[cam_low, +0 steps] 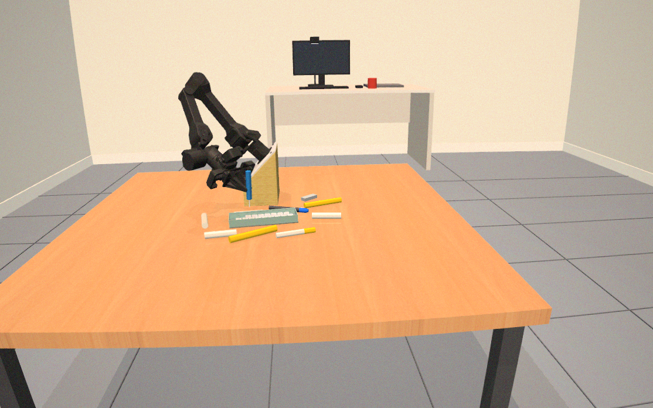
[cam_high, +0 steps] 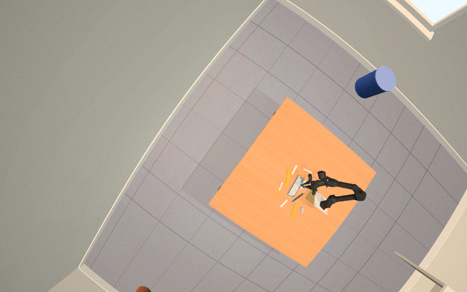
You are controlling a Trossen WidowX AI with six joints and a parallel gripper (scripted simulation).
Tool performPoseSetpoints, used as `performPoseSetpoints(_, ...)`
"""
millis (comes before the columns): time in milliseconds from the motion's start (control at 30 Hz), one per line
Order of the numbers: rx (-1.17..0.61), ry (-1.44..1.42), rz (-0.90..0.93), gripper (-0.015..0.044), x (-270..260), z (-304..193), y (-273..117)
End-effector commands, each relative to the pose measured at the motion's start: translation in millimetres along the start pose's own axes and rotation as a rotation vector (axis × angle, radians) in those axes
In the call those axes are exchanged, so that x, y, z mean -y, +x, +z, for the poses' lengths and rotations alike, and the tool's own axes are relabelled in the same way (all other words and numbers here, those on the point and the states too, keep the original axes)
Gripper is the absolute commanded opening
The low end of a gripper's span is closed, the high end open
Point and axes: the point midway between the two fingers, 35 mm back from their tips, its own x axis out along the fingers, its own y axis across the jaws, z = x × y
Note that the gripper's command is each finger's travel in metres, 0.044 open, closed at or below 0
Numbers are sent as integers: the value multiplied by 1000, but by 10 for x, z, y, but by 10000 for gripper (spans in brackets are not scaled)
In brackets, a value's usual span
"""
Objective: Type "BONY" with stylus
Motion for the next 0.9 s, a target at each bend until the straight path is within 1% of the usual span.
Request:
performPoseSetpoints(0, 13, -39, 65, 0, 17, 21, -59)
performPoseSetpoints(267, 40, -100, 184, 0, 29, 64, -214)
performPoseSetpoints(633, 41, -101, 187, 0, 29, 65, -218)
performPoseSetpoints(867, 40, -102, 187, 0, 19, -58, -148)
